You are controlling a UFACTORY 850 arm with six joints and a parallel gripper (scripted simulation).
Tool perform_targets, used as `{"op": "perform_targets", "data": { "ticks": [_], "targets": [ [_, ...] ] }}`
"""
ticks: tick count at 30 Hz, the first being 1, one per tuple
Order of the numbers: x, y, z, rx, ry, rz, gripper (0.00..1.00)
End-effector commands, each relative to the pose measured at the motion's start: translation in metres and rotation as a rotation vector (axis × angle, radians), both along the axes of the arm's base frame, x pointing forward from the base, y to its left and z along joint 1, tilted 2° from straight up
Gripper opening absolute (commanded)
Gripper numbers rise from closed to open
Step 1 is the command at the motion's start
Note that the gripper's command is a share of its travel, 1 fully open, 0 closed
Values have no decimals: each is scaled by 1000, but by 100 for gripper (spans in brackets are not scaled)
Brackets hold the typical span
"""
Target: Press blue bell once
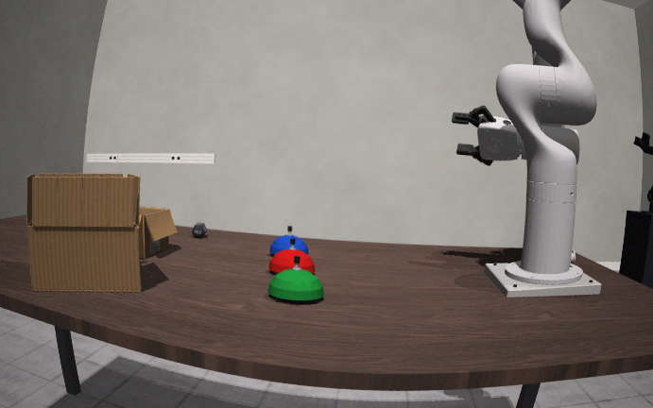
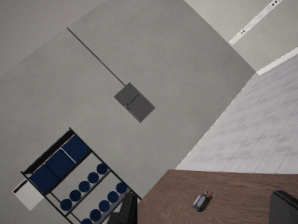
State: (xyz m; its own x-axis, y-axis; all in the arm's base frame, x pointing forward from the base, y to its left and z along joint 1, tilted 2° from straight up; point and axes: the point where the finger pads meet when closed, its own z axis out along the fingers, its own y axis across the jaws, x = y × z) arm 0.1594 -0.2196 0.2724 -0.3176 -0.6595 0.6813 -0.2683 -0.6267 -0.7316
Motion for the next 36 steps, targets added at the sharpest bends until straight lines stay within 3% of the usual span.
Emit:
{"op": "perform_targets", "data": {
  "ticks": [1, 21, 25, 28, 32, 34, 36],
  "targets": [
    [0, 0, 0, -1, 0, 0, 100],
    [3, 2, -2, -3, 7, 39, 100],
    [20, 18, -14, -21, 53, 254, 100],
    [35, 39, -35, -48, 110, 448, 100],
    [39, 47, -45, -83, 180, 683, 100],
    [39, 47, -45, -83, 180, 683, 100],
    [44, 58, -68, -135, 258, 878, 100]
  ]
}}
